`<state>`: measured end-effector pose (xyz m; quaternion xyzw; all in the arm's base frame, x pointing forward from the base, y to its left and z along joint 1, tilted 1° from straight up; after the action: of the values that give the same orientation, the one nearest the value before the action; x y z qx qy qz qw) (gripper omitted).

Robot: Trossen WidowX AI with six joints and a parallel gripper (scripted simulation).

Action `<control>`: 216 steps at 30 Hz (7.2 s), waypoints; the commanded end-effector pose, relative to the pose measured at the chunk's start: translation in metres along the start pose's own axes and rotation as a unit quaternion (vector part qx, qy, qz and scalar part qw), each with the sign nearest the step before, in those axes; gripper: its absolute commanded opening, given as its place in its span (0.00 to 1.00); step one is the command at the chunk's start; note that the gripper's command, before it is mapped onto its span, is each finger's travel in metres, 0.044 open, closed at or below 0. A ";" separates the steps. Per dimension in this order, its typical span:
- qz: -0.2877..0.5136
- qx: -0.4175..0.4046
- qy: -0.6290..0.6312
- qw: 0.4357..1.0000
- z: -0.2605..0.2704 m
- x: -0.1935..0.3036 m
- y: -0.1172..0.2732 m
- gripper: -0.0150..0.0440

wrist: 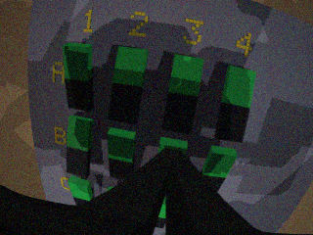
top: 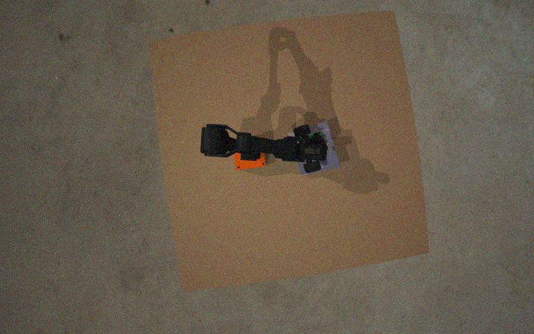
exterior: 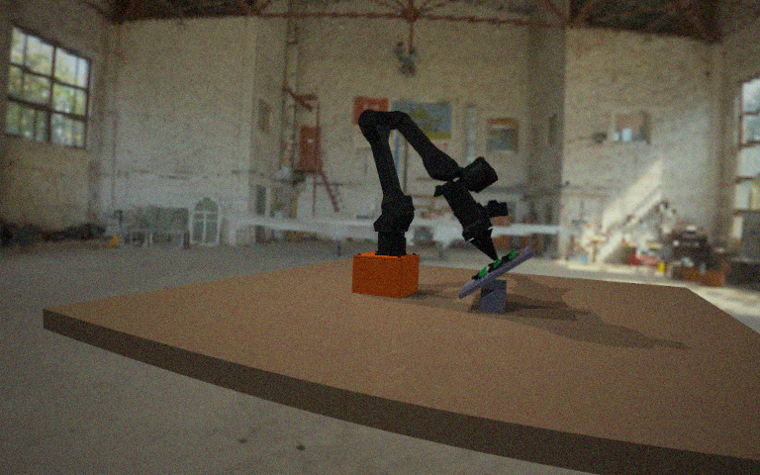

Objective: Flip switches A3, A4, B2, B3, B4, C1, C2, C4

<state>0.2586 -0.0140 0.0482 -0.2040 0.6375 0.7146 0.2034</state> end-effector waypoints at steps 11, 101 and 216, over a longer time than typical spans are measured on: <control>0.004 0.001 -0.002 1.000 0.000 0.002 -0.002 0.25; 0.004 0.003 -0.001 1.000 -0.026 -0.003 0.022 0.25; 0.000 0.000 -0.001 1.000 0.018 0.027 0.057 0.25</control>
<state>0.2182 -0.0205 0.0895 -0.2045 0.6370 0.7136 0.2080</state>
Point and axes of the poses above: the point midway between the two fingers, 35 mm back from their tips, its own y axis back along the fingers, its own z axis across the jaws, x = y × z, the point moved 1 cm from there along y, back along the fingers, and after that the axes turned 11 degrees about -y, right-handed, at the moved point
